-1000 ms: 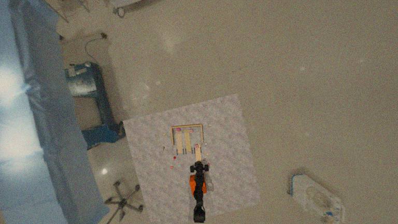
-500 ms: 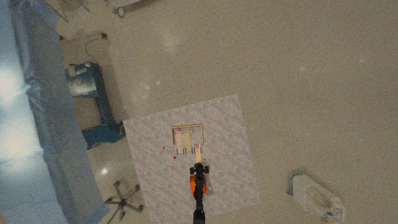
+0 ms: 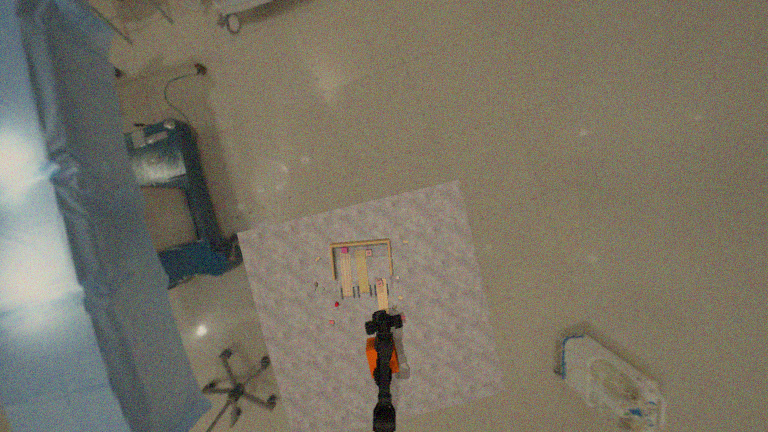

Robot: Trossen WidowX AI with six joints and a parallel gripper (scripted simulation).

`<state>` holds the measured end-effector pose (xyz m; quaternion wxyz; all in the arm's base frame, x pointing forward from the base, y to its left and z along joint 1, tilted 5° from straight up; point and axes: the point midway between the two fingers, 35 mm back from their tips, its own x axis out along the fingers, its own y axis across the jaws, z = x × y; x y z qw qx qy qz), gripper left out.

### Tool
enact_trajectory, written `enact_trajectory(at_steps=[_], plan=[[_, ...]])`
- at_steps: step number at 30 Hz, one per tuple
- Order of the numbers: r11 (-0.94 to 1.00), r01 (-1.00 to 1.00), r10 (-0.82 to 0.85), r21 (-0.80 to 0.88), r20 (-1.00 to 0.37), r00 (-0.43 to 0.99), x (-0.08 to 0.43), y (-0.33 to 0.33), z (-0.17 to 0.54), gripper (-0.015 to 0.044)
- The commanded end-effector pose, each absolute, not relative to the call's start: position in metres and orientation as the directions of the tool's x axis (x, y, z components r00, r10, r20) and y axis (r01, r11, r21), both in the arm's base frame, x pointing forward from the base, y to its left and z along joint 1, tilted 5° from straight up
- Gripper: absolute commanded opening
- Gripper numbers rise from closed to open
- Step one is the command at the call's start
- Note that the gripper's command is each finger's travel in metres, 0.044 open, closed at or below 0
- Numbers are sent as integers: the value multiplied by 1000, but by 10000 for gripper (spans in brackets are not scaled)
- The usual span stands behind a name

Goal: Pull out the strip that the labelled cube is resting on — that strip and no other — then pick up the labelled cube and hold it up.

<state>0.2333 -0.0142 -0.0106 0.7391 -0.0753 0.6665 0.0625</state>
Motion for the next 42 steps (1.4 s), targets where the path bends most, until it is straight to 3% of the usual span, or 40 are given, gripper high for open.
enact_trajectory(at_steps=[1,6,42], plan=[[976,-214,-11,-32,-995,100,249,-12,-7,315],[976,-214,-10,-32,-995,102,265,-10,-3,440],[976,-214,-9,-33,-994,112,384,1,27,440]])
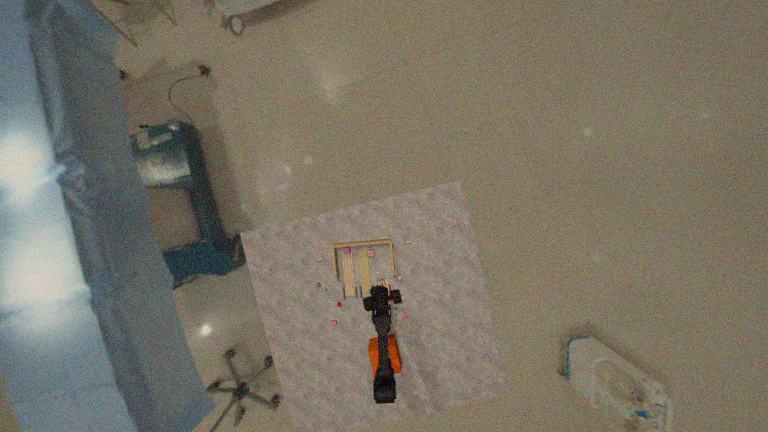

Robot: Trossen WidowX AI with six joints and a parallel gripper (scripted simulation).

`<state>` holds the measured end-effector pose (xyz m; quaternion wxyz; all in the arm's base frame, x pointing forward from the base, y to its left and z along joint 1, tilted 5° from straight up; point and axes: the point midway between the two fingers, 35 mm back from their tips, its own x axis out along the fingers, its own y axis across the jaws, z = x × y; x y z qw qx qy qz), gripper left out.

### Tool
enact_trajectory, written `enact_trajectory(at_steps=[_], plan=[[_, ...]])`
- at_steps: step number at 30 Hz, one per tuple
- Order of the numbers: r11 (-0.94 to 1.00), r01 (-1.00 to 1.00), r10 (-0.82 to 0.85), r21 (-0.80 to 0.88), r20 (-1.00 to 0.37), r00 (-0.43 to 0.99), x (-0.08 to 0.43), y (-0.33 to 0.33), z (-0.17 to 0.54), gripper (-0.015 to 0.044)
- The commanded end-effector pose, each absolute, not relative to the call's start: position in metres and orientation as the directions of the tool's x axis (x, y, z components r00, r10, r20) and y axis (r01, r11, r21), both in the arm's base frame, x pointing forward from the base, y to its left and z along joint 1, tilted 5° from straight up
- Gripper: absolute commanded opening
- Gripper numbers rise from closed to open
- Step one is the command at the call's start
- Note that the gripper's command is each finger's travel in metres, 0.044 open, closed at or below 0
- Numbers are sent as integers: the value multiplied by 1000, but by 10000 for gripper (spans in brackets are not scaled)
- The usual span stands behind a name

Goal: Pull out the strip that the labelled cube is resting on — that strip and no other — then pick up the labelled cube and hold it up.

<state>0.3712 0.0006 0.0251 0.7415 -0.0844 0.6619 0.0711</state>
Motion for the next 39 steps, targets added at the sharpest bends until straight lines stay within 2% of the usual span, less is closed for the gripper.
enact_trajectory(at_steps=[1,9,16,17,39], plan=[[976,-214,-9,-33,-994,112,387,1,27,440],[976,-214,-9,-34,-993,114,409,2,31,440],[976,-214,-9,-34,-993,114,411,2,22,256],[976,-214,-9,-34,-993,114,411,2,21,250],[976,-214,-9,-34,-993,114,414,1,-15,250]])
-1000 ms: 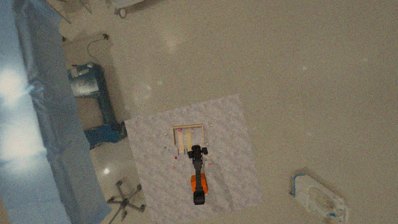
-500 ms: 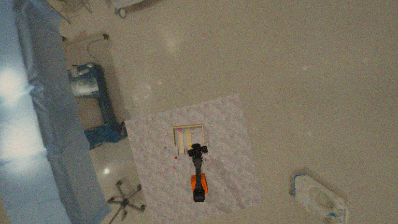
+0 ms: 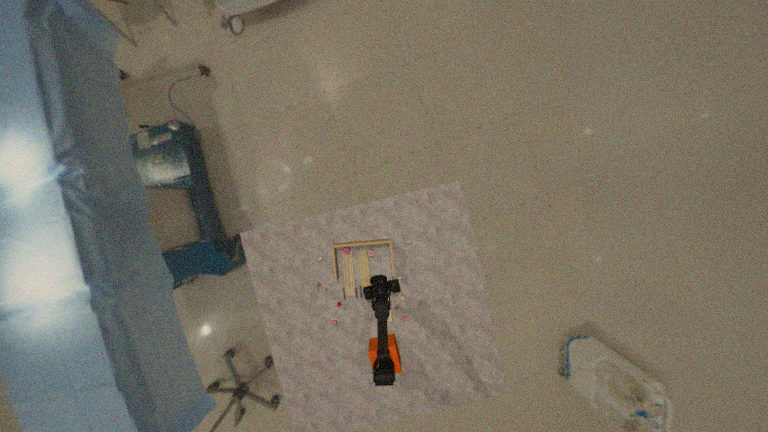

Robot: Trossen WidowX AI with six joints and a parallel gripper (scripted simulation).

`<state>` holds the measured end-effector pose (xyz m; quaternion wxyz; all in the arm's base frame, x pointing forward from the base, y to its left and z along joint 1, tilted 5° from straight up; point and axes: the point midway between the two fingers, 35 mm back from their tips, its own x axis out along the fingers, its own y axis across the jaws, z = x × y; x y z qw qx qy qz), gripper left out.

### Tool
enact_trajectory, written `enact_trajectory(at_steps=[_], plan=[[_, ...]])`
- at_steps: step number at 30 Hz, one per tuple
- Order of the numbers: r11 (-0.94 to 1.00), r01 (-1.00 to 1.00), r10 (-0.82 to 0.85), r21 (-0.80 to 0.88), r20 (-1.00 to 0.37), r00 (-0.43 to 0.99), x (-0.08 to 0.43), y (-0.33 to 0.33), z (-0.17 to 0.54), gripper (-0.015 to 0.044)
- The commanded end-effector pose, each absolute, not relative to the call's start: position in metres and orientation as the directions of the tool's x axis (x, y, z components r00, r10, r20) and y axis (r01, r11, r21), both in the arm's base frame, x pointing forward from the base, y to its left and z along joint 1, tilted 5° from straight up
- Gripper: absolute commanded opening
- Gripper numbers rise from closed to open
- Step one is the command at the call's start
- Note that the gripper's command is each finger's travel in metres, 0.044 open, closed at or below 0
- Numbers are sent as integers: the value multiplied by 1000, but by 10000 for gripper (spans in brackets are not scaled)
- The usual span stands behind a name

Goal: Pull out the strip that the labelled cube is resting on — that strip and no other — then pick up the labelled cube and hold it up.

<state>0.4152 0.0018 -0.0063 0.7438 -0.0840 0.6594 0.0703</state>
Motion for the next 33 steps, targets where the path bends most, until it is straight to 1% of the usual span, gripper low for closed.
enact_trajectory(at_steps=[1,12,16,24,27,28,33], plan=[[976,-214,-9,-34,-993,114,414,1,-17,250],[976,-214,-9,-34,-993,114,415,1,-24,250],[976,-215,-6,-31,-993,115,415,1,-21,145],[976,-215,-6,-31,-993,115,415,1,-21,92],[976,-215,-6,-31,-993,115,414,1,-21,13],[976,-215,-6,-31,-993,115,412,1,-20,0],[976,-214,-7,-32,-994,113,394,2,-8,0]])
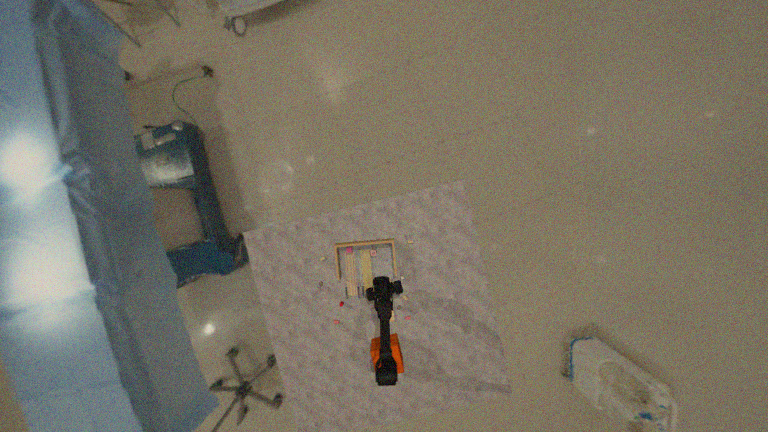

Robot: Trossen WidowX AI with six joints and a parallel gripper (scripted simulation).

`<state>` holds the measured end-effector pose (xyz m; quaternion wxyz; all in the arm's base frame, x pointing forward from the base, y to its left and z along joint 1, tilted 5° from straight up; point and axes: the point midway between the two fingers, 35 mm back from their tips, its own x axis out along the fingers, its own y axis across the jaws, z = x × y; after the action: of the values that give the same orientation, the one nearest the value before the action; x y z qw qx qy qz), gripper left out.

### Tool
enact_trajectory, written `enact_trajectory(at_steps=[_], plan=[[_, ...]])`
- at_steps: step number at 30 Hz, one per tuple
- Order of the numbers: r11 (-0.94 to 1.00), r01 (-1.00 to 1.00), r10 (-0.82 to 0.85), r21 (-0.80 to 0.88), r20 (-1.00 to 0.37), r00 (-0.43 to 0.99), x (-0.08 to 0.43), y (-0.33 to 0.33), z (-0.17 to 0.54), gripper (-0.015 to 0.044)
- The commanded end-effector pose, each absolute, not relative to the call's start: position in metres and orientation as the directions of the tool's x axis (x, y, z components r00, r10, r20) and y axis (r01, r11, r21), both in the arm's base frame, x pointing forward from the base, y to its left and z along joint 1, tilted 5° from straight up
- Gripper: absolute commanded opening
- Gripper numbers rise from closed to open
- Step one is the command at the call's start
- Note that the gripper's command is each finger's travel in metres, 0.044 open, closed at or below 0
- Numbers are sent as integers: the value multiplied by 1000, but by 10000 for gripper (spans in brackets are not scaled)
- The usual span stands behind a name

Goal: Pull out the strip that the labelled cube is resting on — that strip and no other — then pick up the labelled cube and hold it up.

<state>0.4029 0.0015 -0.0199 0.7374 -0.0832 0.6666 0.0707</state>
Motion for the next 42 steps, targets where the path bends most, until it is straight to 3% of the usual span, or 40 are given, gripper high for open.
enact_trajectory(at_steps=[1,27,42], plan=[[976,-214,-8,-32,-994,113,390,2,-5,0],[976,-214,-9,-32,-994,105,308,1,8,0],[976,-214,-9,-32,-994,105,302,2,43,0]])
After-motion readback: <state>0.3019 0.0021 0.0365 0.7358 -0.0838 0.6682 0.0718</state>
